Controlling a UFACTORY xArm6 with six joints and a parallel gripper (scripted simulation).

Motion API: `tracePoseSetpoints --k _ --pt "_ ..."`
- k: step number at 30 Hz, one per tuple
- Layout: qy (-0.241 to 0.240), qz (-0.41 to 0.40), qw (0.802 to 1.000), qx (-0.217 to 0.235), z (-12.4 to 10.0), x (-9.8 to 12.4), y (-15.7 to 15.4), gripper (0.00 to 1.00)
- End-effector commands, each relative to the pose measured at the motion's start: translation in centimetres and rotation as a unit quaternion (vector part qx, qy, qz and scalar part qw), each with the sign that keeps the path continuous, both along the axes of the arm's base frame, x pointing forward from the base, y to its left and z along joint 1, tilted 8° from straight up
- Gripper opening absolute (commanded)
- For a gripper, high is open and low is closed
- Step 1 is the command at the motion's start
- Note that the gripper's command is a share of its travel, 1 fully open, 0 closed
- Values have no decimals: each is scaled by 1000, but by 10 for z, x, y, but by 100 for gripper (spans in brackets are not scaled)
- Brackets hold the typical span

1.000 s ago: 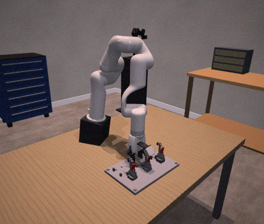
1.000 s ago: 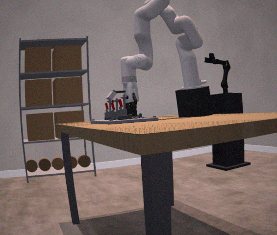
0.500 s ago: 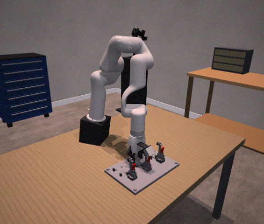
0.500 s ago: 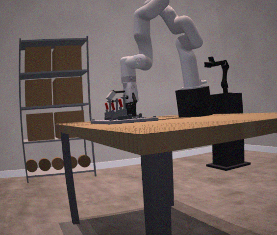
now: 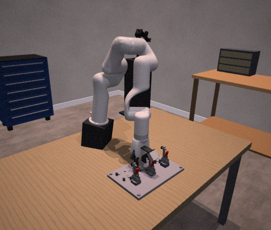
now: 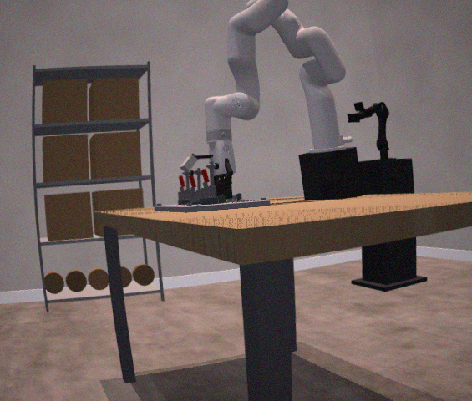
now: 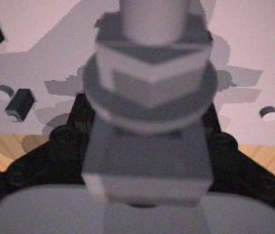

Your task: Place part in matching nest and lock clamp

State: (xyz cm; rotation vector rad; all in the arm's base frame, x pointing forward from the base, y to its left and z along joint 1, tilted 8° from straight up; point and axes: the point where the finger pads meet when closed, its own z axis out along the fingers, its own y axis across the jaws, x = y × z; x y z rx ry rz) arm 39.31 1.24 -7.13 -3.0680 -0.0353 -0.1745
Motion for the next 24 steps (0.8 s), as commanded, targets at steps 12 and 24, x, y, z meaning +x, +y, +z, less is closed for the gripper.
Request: tracePoseSetpoints --k 12,24 --pt "-1 0 1000 0 1 1 0 100" --pt "-1 0 1000 0 1 1 0 100"
